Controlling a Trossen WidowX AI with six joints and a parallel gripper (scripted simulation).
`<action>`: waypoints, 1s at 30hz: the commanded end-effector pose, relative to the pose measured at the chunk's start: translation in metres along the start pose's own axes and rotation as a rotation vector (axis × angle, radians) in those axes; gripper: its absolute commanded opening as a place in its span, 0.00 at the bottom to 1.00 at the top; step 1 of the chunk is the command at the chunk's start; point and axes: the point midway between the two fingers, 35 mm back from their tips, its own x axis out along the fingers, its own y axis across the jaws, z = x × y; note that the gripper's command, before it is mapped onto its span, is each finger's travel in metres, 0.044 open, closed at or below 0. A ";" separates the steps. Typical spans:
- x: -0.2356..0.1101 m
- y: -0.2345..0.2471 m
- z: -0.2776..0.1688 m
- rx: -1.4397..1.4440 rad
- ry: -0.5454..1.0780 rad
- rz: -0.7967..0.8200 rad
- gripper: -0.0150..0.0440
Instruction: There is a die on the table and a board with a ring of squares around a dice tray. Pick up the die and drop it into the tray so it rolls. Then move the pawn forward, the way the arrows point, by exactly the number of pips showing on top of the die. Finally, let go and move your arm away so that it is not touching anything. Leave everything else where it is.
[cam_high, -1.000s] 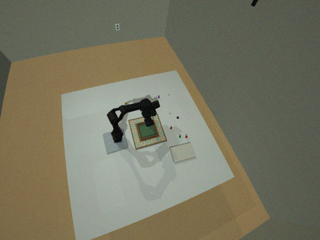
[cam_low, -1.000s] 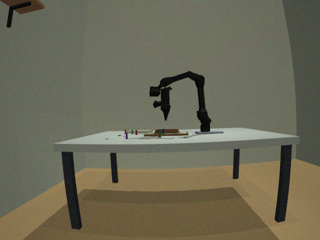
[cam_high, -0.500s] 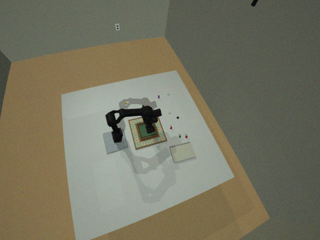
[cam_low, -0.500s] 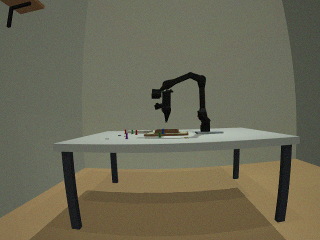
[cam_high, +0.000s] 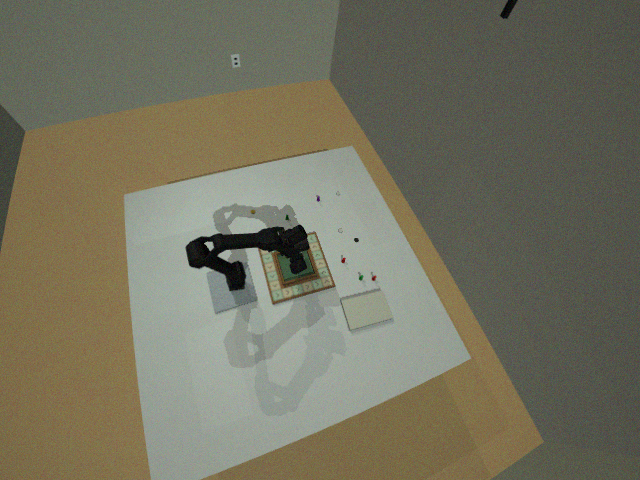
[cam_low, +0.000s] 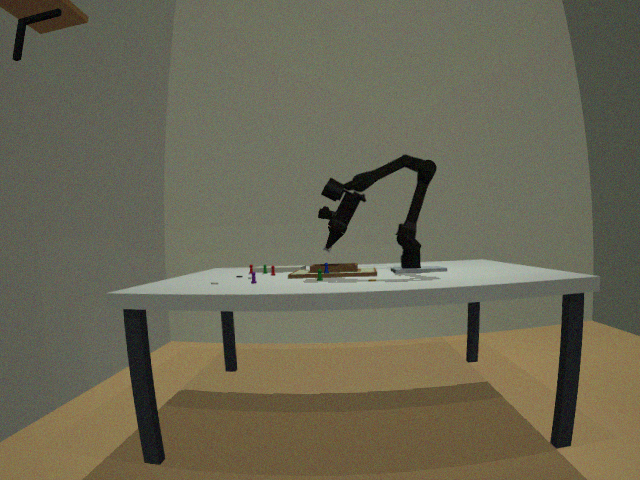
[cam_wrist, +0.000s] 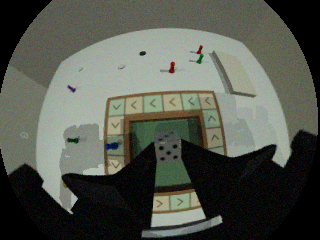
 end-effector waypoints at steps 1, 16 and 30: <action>0.001 -0.001 -0.002 -0.005 -0.131 -0.004 0.25; -0.037 -0.003 -0.009 -0.003 -0.349 -0.002 0.25; -0.041 -0.003 -0.012 0.003 -0.348 -0.003 0.25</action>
